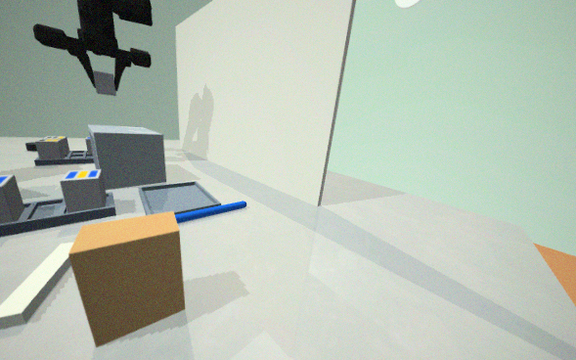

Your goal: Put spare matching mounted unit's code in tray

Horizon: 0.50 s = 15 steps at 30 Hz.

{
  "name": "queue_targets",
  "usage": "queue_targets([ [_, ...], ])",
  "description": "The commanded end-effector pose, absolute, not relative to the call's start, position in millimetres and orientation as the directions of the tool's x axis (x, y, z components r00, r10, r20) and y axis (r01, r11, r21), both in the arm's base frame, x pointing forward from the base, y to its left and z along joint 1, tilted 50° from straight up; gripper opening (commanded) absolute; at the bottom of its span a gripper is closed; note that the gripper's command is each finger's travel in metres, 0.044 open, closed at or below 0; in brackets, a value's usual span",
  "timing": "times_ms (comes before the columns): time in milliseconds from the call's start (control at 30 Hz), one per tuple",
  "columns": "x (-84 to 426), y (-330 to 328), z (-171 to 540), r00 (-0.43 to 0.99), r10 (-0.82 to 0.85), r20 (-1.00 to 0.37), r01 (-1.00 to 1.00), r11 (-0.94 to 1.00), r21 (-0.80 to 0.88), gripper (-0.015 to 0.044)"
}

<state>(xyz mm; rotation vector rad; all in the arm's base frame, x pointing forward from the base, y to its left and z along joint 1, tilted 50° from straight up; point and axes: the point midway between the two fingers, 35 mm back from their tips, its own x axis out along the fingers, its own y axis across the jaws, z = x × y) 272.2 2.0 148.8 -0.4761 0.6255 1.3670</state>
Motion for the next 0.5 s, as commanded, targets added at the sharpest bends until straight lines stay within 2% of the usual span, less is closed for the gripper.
queue_targets([
  [0,284.4,-14.4,137.9,0.085,0.740,-0.668,-0.988,0.151,0.042,0.0000],
  [467,315.4,-65.0,97.5,0.087,0.731,-0.676,-0.987,0.158,0.043,0.0000],
])
